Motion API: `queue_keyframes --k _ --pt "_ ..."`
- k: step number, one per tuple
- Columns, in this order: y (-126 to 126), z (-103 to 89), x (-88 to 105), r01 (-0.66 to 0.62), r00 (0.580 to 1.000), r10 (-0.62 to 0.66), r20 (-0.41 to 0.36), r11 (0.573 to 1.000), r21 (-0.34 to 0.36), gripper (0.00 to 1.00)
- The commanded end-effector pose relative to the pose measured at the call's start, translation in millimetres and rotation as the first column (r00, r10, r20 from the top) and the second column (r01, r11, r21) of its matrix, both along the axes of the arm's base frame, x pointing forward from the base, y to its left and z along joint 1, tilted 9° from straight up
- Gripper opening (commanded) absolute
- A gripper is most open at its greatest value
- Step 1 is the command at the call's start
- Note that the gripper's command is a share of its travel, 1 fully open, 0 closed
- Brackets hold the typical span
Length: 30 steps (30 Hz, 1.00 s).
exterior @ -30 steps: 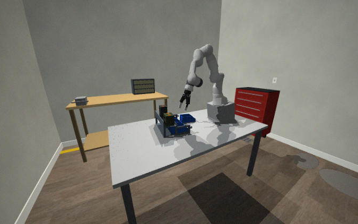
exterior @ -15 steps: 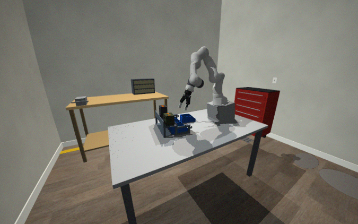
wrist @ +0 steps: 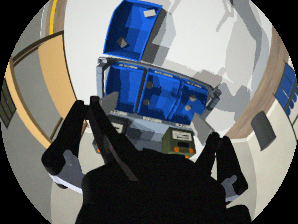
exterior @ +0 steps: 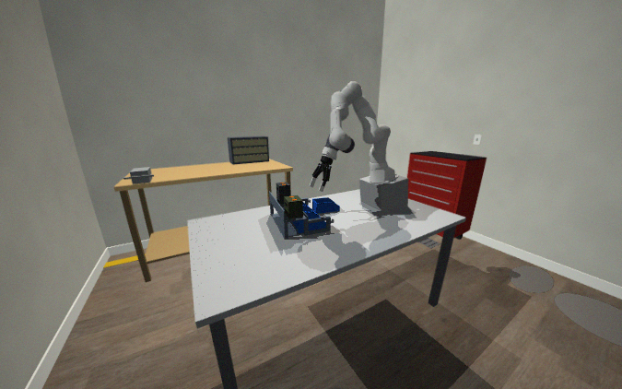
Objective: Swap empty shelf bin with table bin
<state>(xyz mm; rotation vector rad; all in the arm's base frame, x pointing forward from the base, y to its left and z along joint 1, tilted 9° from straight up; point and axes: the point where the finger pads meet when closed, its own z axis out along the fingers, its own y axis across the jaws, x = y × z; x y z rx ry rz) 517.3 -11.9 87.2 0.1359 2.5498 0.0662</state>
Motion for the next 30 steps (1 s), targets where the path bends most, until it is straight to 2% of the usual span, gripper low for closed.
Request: queue_keyframes --k 1,5,6,30 --pt "-1.2 1.1 0.6 0.008 1.0 -0.008 0.004 1.0 0.001 1.0" --pt "-1.2 1.1 0.6 0.008 1.0 -0.008 0.004 1.0 0.001 1.0" --pt "-1.2 1.1 0.6 0.008 1.0 -0.008 0.004 1.0 0.001 0.0" --pt "-1.2 1.1 0.6 0.008 1.0 -0.008 0.004 1.0 0.001 0.0"
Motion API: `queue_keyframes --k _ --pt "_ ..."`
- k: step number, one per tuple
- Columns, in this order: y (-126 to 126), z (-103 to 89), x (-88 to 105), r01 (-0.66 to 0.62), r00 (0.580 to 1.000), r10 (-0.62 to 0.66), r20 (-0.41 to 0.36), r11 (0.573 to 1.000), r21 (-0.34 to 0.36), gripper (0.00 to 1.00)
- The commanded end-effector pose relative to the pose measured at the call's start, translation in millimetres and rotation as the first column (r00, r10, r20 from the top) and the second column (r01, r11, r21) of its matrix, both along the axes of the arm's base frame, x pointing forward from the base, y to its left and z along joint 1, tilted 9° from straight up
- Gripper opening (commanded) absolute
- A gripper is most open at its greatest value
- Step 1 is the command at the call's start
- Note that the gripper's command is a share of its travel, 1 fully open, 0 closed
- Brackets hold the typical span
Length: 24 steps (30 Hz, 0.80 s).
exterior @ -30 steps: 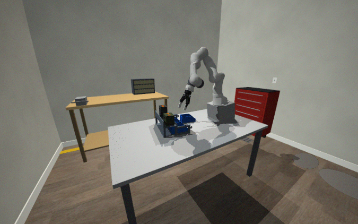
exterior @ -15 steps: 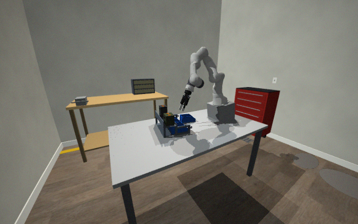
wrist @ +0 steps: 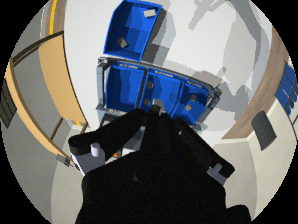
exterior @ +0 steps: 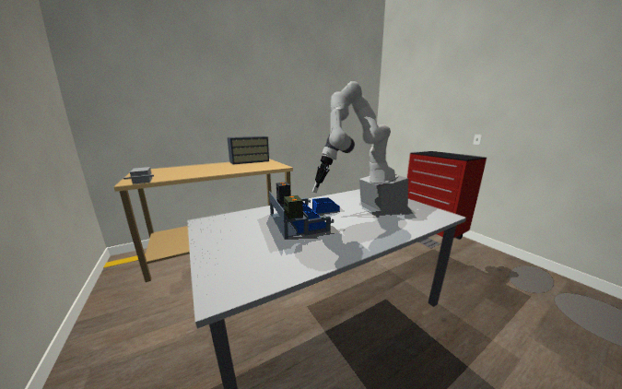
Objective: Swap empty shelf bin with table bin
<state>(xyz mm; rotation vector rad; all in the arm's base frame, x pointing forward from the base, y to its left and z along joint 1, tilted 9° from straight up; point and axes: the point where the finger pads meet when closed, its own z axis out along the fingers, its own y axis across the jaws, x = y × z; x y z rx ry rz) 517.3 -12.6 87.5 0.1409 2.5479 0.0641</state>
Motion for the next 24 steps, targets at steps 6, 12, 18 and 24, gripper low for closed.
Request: queue_keyframes --k 6,12,18,24 --pt "-0.5 0.8 0.6 0.004 1.0 -0.004 0.003 1.0 0.001 0.0" --pt "-0.5 0.7 0.5 0.004 1.0 -0.004 0.002 1.0 0.001 0.0" --pt "-0.4 0.4 0.2 0.003 1.0 -0.003 -0.007 1.0 0.001 0.0" --pt "-0.4 0.3 0.1 0.003 1.0 -0.003 -0.021 1.0 0.0 0.0"
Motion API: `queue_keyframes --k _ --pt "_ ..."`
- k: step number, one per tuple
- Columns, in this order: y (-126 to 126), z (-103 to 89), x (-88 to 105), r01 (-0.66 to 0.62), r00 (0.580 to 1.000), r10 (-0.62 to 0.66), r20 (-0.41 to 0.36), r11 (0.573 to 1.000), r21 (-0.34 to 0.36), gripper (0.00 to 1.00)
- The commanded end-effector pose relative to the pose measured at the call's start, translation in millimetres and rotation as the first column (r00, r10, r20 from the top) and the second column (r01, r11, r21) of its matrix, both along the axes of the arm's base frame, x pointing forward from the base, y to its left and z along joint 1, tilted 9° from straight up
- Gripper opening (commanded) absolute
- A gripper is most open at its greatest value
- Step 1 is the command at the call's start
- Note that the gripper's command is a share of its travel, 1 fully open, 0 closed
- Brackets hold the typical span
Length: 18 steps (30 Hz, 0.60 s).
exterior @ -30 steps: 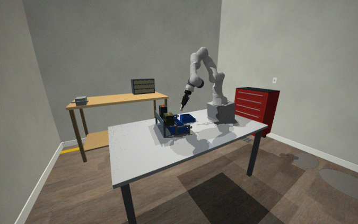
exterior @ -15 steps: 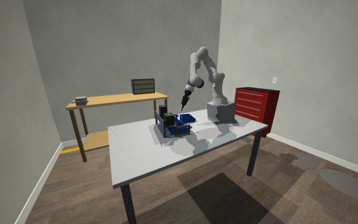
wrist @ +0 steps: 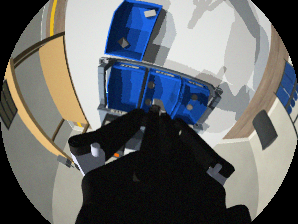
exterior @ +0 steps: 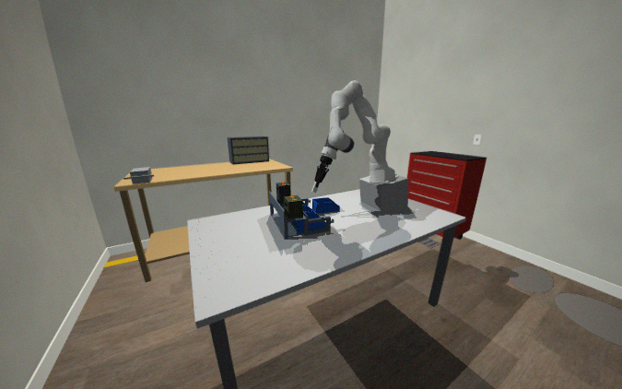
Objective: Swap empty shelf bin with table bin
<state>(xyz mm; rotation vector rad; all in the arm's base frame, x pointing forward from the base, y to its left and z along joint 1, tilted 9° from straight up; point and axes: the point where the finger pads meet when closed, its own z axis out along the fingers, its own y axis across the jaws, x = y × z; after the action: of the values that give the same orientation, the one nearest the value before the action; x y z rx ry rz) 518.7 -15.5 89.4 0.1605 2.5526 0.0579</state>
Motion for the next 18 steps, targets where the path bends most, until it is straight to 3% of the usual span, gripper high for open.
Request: queue_keyframes --k 1,14,18 --pt "2.5 -1.5 -1.1 -0.011 1.0 0.011 -0.019 1.0 0.0 0.0" --pt "2.3 -1.3 -0.8 -0.009 0.994 0.008 -0.113 1.0 -0.005 0.0" --pt "2.4 -1.2 -0.8 -0.007 0.976 0.005 -0.22 1.0 -0.01 0.0"
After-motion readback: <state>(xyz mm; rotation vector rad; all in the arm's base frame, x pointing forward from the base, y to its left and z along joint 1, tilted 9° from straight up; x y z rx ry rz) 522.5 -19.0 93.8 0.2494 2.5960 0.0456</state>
